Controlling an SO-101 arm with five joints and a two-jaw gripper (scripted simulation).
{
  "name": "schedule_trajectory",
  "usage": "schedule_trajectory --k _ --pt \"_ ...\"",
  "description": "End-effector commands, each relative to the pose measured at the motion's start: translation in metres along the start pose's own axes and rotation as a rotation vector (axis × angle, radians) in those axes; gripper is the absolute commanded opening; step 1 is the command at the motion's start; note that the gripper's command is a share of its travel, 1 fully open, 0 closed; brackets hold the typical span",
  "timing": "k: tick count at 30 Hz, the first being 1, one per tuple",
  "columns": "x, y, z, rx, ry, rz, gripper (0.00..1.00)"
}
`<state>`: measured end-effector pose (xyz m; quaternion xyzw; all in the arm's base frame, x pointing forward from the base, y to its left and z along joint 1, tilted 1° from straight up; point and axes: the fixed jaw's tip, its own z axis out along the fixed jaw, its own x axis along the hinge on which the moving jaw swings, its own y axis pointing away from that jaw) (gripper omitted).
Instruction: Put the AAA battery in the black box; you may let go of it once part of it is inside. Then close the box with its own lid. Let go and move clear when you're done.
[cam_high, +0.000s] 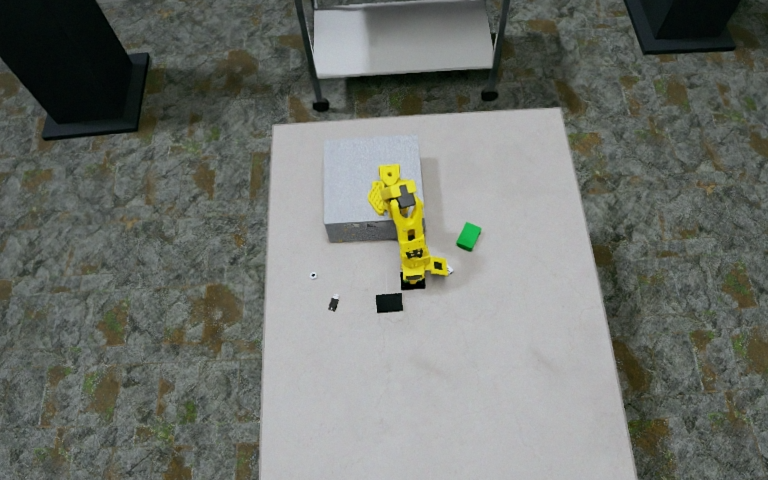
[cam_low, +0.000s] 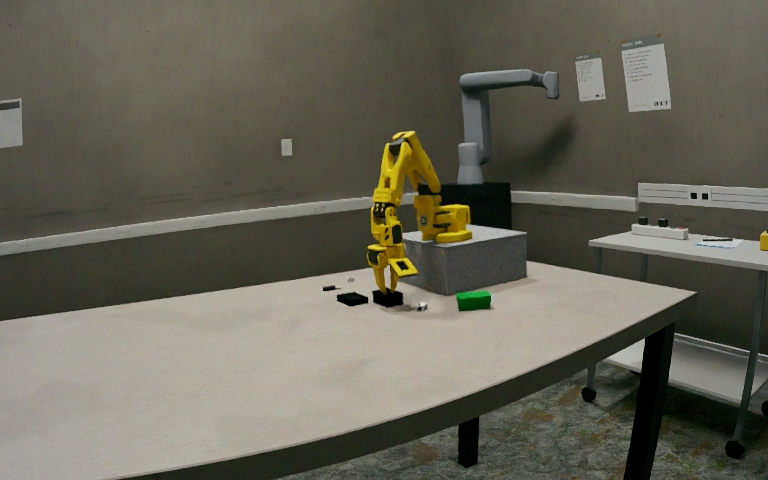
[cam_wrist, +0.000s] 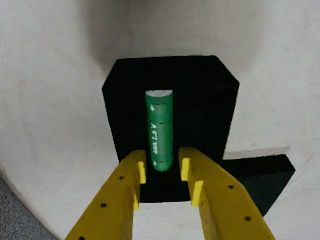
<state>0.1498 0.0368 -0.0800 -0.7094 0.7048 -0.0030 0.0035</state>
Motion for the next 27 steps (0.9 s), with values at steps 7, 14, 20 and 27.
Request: schedule_trajectory --k 7,14,20,27 --pt "0.002 0.0046 0.0 -0.019 0.003 0.001 0.07" --pt "0.002 0.0046 -0.001 -0.019 0.003 0.001 0.07" --pt "0.0021 0.0046 -0.0062 -0.019 0.003 0.001 0.07" --pt "0.0021 0.0047 -0.0078 -0.019 0.003 0.001 0.07"
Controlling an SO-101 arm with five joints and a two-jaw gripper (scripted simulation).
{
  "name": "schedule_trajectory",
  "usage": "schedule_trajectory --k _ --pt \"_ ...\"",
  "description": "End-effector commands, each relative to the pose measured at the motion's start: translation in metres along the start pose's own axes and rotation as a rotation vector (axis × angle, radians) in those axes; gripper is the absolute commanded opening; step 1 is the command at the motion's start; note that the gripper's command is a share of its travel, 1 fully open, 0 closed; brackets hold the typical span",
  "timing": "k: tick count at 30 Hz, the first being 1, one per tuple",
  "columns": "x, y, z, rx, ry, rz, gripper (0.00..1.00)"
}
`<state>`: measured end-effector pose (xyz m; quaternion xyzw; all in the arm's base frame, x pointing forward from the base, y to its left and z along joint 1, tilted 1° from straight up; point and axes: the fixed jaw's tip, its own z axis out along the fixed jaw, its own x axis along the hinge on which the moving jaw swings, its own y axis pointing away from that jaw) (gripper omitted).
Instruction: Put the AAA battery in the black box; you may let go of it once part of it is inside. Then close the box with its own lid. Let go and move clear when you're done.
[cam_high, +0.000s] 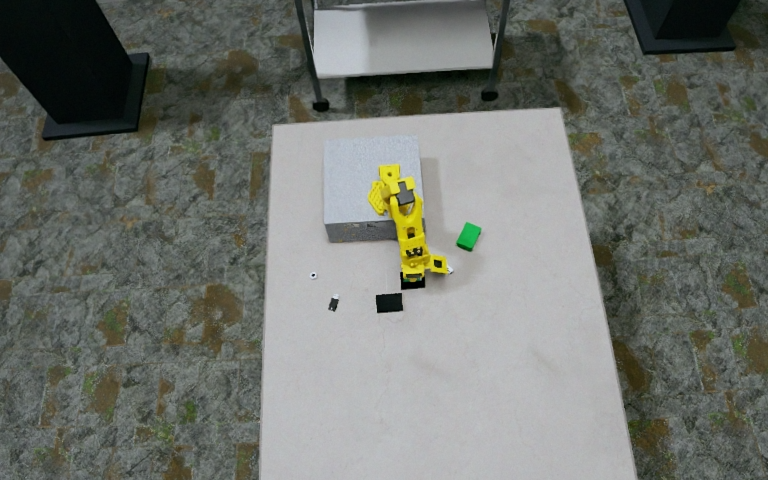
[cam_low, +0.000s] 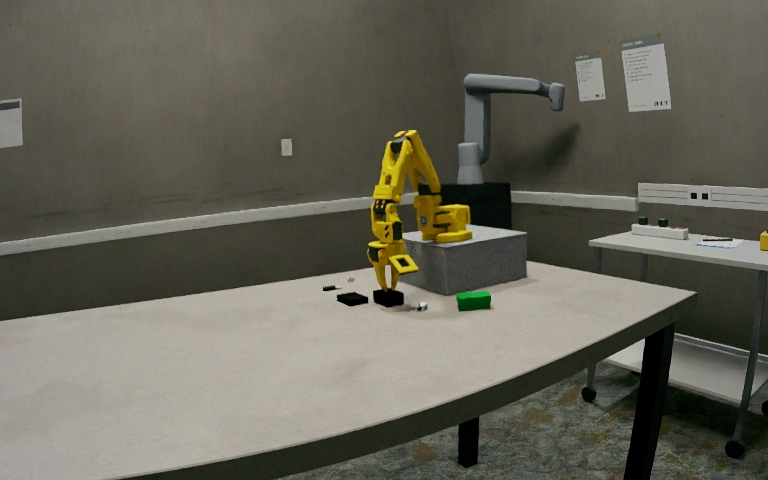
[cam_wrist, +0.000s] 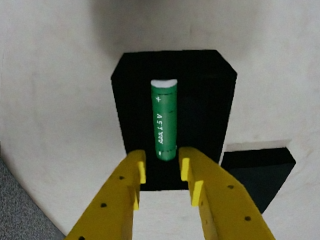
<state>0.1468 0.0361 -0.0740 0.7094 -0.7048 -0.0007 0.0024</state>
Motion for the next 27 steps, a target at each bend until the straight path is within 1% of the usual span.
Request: schedule_trajectory --k 1,12,27 --pt "0.001 0.002 -0.002 -0.006 0.0 0.001 0.07" --pt "0.002 0.002 -0.009 -0.006 0.0 0.001 0.07" --pt "0.002 0.002 -0.012 -0.006 0.0 0.001 0.07"
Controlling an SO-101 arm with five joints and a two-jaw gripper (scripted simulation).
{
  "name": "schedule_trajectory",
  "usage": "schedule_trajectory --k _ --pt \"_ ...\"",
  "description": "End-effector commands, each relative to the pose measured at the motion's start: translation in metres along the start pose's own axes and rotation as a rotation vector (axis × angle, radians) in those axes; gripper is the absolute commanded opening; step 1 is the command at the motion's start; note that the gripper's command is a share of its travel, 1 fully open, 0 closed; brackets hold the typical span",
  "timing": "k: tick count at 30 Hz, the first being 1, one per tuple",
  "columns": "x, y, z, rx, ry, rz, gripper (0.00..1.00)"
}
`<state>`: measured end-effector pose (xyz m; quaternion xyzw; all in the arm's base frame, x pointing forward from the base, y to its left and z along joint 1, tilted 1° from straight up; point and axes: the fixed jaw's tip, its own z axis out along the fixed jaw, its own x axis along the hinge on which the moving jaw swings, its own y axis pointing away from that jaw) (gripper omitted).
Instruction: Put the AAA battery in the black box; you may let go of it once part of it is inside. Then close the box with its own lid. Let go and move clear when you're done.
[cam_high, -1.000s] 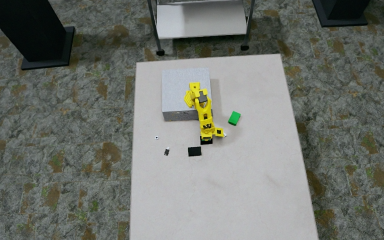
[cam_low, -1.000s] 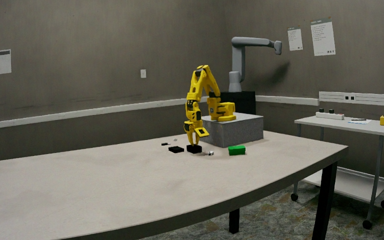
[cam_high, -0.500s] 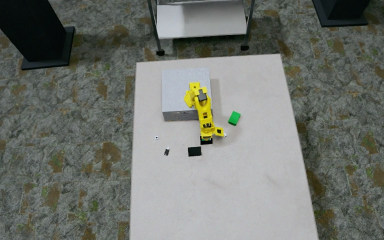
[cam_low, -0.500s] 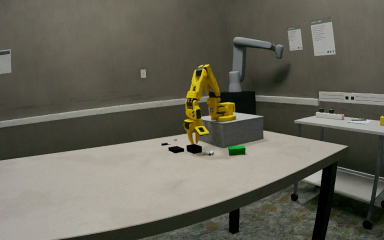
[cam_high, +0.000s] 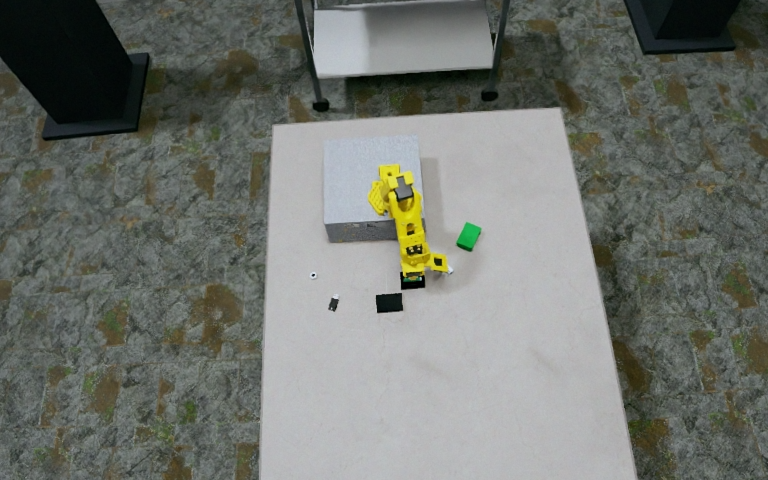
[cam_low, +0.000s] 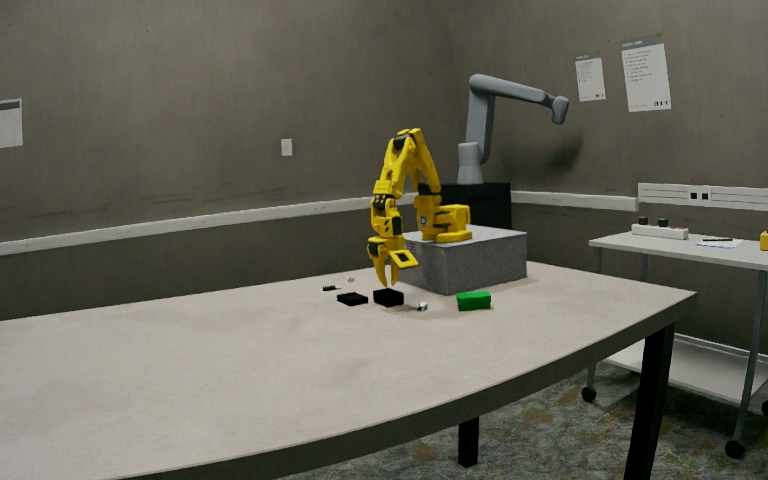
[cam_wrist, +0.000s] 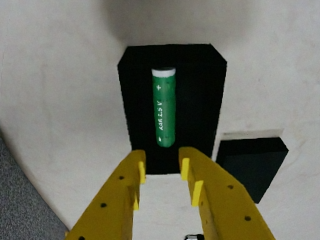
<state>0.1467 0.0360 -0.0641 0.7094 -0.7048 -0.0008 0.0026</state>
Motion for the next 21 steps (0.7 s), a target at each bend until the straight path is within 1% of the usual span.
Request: schedule_trajectory --k 1,13,21 --pt "0.0016 0.0019 -0.0027 -0.005 0.0 0.001 0.07" --pt "0.0016 0.0019 -0.0036 -0.005 0.0 0.001 0.07" --pt "0.0016 0.0014 -0.0074 -0.002 -0.001 0.001 0.07"
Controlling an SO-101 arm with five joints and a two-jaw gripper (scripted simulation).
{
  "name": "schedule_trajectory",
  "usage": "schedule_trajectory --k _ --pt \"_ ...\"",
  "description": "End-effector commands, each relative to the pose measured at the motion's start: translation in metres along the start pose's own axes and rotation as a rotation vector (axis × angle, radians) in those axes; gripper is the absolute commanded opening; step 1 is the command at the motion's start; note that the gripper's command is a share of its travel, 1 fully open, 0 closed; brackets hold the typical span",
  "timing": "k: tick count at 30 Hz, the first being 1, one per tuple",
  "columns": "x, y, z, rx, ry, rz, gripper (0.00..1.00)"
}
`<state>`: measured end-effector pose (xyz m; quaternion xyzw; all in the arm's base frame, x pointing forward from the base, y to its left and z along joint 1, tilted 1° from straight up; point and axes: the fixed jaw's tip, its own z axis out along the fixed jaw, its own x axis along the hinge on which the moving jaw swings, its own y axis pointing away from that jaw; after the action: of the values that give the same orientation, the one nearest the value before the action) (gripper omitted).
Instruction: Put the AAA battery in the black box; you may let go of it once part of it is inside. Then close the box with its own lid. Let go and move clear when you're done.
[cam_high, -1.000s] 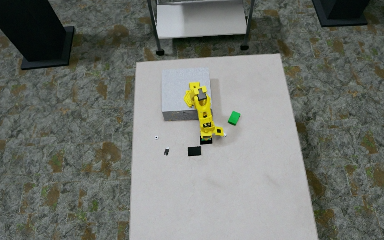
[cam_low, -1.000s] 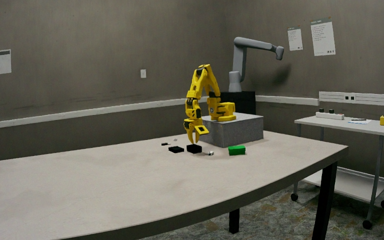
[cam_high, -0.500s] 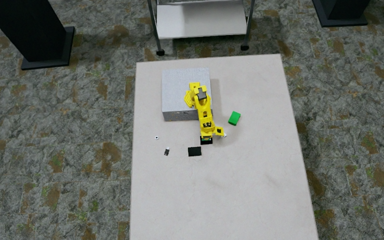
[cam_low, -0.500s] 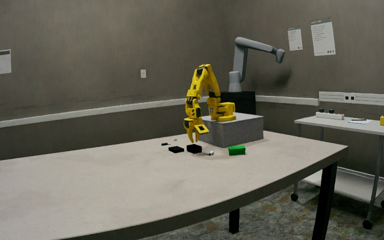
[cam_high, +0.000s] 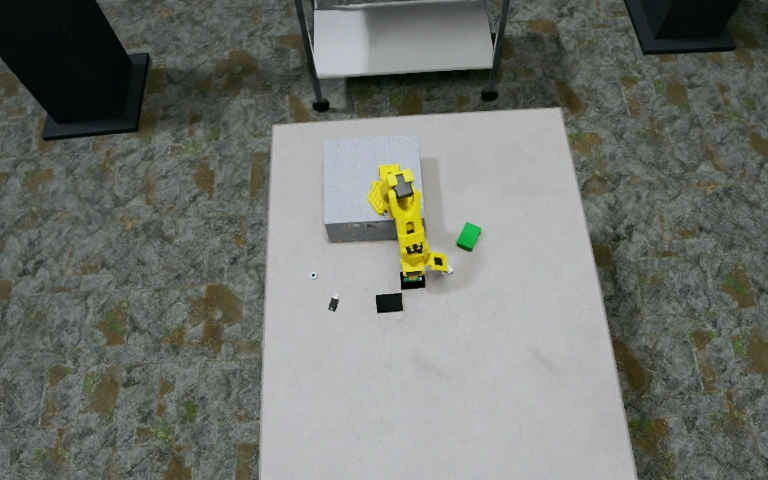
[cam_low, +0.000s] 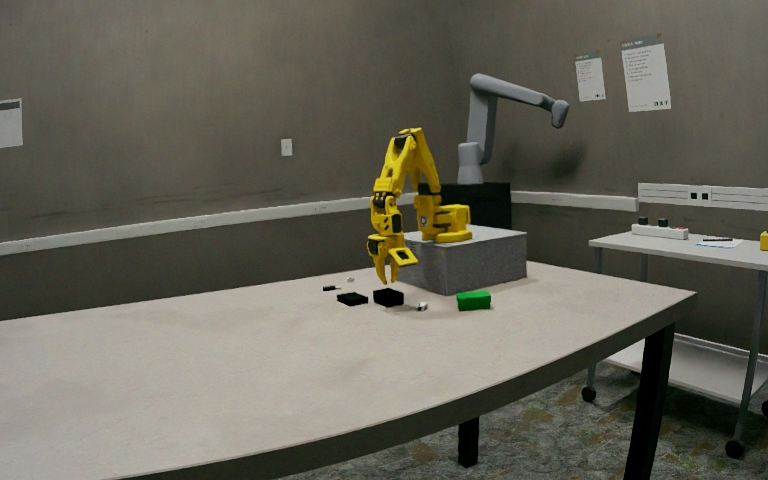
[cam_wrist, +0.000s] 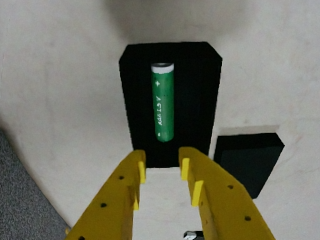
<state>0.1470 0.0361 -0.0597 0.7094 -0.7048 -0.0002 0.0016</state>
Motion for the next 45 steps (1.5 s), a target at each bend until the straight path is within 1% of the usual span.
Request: schedule_trajectory --k 1,3,18,25,45 --pt "0.002 0.002 -0.004 -0.003 -0.001 0.001 0.07" --pt "0.002 0.002 -0.004 -0.003 -0.001 0.001 0.07" --pt "0.002 0.001 -0.017 0.008 -0.003 0.001 0.07" --pt "0.002 0.001 -0.02 0.01 -0.004 0.001 0.07" --pt "0.002 0.002 -0.023 0.012 -0.004 0.001 0.07"
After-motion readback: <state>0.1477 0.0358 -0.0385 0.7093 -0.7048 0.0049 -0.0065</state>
